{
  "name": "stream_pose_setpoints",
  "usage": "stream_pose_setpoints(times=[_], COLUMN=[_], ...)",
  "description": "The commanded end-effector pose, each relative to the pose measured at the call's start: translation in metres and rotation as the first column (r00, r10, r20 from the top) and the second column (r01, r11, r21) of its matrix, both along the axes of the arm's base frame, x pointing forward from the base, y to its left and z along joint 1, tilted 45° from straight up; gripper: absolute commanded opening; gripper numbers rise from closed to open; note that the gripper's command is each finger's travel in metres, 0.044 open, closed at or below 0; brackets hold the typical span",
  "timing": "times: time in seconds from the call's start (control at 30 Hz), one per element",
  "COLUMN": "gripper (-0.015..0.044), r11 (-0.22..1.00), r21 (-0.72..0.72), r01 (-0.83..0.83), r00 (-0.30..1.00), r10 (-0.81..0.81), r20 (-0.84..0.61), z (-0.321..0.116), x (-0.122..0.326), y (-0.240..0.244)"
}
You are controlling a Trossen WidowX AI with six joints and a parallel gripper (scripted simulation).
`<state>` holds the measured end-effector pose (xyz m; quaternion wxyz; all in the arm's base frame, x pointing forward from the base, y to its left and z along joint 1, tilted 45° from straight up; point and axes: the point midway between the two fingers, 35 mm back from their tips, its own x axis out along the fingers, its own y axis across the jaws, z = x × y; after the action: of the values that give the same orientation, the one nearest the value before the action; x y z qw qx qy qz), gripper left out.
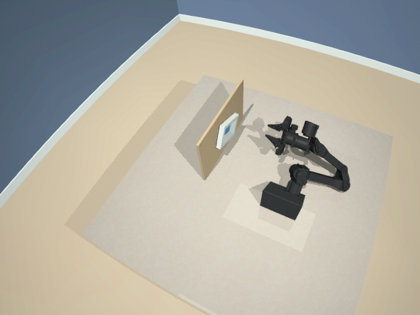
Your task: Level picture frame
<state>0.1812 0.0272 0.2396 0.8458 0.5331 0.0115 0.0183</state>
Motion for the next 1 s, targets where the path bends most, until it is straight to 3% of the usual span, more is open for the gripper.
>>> stream_pose_setpoints(times=[0.0,0.97], gripper=[0.0260,0.0260], r11=[1.000,1.000], r21=[0.007,0.007], r01=[-0.004,-0.004], r00=[1.000,1.000], r10=[0.004,0.004], r20=[0.002,0.001], z=[0.0005,0.0002], x=[0.0000,0.0083], y=[0.0005,0.0024])
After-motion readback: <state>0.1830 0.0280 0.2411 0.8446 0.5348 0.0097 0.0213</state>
